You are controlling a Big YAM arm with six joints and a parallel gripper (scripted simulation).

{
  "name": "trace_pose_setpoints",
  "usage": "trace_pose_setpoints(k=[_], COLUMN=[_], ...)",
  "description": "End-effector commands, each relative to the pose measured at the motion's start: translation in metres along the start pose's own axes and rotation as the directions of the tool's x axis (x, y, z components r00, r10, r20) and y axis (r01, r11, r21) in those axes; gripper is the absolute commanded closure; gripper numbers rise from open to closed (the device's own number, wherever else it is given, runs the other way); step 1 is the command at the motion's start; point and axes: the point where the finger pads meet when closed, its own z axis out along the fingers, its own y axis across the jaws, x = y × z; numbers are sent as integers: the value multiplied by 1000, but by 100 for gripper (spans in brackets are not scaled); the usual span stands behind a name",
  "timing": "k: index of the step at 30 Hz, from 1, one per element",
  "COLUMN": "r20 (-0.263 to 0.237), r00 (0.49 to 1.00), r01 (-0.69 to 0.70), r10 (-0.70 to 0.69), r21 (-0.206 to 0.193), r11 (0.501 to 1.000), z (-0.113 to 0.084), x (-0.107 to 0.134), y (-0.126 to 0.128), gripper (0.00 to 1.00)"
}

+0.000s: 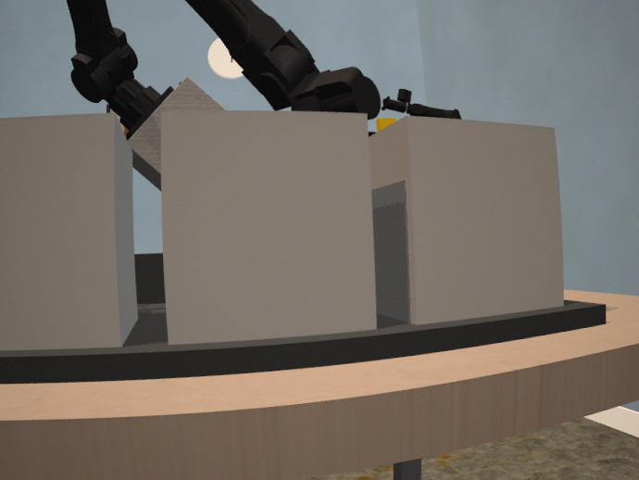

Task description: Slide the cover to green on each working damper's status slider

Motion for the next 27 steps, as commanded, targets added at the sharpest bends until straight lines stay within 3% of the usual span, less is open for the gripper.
trace_pose_setpoints(k=[1, 27], r20=[4, 2], r00=[1000, 1000], r01=[-11, -6], r10=[11, 6], r21=[3, 8], r11=[1000, 1000], z=[4, 2], x=[-3, -7], y=[-3, -2], gripper=[100, 100])
